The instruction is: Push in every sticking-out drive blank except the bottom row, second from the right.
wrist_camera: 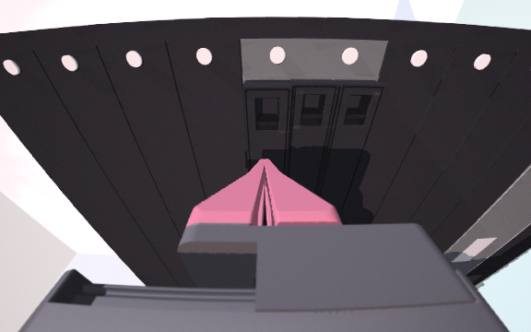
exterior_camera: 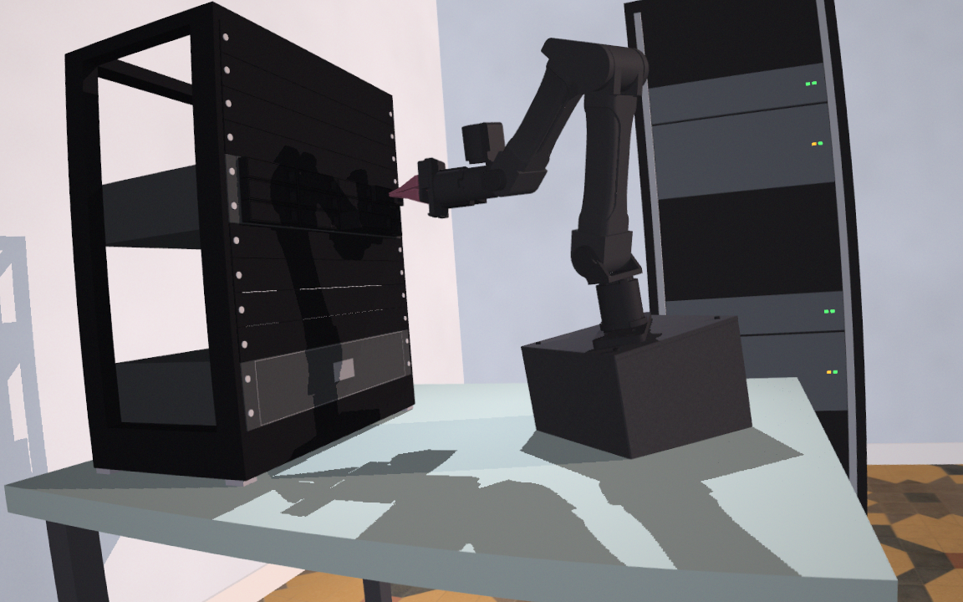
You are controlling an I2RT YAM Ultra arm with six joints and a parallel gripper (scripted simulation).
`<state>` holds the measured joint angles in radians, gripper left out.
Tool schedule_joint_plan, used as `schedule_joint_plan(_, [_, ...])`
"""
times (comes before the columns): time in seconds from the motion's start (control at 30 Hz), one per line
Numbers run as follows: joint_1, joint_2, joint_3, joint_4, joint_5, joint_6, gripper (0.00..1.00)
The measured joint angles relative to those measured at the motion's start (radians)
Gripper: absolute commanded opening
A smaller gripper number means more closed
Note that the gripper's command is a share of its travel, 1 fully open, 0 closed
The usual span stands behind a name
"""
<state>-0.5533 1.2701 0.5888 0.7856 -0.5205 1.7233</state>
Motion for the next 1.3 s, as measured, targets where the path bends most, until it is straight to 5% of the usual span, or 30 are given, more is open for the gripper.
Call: schedule_joint_plan(1.3, [0.016,0.027,0.006,0.034,0.023,-0.002,0.00])
